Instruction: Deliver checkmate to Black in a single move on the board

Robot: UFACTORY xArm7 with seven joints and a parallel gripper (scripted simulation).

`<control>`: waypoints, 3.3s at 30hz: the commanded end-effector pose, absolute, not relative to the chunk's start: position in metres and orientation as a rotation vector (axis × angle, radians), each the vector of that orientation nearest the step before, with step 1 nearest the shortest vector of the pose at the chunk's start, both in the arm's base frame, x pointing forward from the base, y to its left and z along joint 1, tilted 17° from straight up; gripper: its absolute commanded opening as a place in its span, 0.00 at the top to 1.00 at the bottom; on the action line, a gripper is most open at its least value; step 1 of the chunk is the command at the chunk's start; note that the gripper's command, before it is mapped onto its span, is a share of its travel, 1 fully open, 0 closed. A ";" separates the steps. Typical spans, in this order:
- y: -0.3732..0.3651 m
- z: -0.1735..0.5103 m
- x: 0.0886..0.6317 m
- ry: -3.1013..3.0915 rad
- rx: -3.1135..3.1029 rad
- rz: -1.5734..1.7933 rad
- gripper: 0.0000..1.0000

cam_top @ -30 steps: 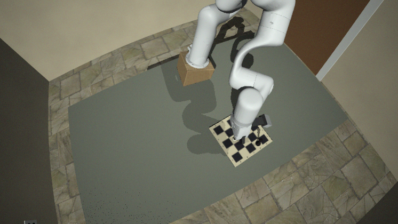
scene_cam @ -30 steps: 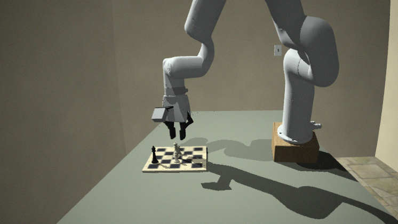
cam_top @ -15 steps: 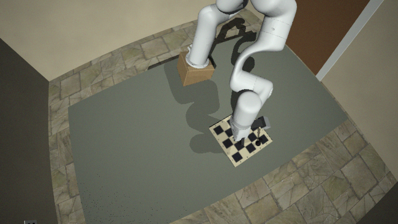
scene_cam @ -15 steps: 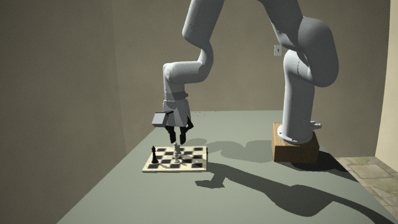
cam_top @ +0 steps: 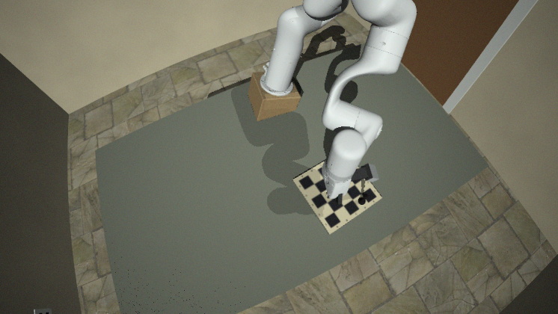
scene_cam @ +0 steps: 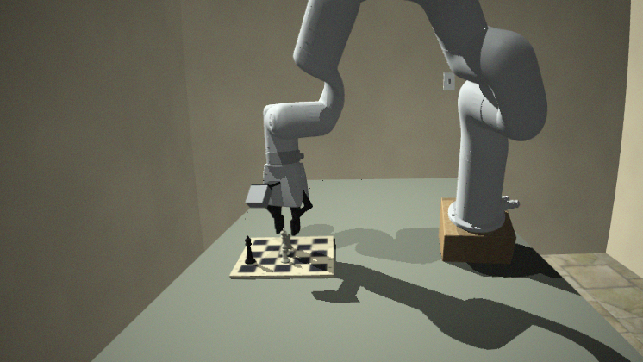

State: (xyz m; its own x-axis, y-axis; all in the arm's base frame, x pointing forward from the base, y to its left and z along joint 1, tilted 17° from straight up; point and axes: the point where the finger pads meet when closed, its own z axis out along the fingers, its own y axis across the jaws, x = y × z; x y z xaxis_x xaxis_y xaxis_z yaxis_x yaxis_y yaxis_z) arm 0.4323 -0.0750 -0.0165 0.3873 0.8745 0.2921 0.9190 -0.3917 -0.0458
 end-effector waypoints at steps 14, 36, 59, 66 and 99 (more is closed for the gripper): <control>-0.076 -0.015 0.434 -1.603 -2.447 -0.331 0.63; -0.076 -0.015 0.434 -1.603 -2.447 -0.331 0.63; -0.077 -0.015 0.435 -1.603 -2.447 -0.331 0.63; -0.077 -0.015 0.435 -1.603 -2.447 -0.331 0.63; -0.073 -0.028 0.436 -1.603 -2.447 -0.331 0.63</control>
